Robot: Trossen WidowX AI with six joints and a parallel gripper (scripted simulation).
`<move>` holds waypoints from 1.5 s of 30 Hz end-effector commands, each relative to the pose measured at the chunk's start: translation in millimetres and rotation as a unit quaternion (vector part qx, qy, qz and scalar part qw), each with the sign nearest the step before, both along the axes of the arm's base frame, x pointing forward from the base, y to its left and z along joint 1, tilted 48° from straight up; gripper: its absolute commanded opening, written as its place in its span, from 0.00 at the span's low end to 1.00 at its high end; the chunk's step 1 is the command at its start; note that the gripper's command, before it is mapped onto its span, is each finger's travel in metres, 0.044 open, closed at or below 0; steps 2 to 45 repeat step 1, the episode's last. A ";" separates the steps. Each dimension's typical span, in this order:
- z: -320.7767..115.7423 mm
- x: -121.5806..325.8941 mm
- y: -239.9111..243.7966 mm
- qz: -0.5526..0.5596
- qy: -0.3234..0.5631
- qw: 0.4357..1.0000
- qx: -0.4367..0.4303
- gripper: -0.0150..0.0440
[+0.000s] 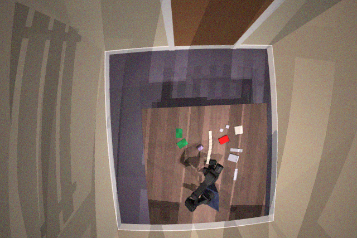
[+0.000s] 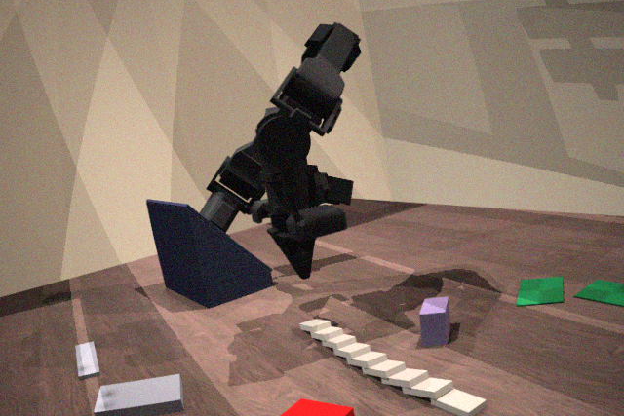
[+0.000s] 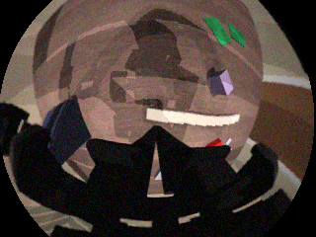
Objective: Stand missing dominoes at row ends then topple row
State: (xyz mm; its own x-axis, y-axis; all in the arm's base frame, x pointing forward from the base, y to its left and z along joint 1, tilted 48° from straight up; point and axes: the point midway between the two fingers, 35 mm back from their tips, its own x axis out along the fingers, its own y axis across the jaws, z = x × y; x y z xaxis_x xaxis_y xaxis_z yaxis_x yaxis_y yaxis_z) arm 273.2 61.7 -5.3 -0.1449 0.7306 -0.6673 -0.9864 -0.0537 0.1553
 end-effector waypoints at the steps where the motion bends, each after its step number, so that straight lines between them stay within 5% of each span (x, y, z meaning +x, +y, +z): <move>1: -0.3 -0.5 -0.4 0.003 0.000 1.000 -0.001 0.25; 45: -0.3 -0.5 -0.4 0.003 0.000 1.000 -0.001 0.25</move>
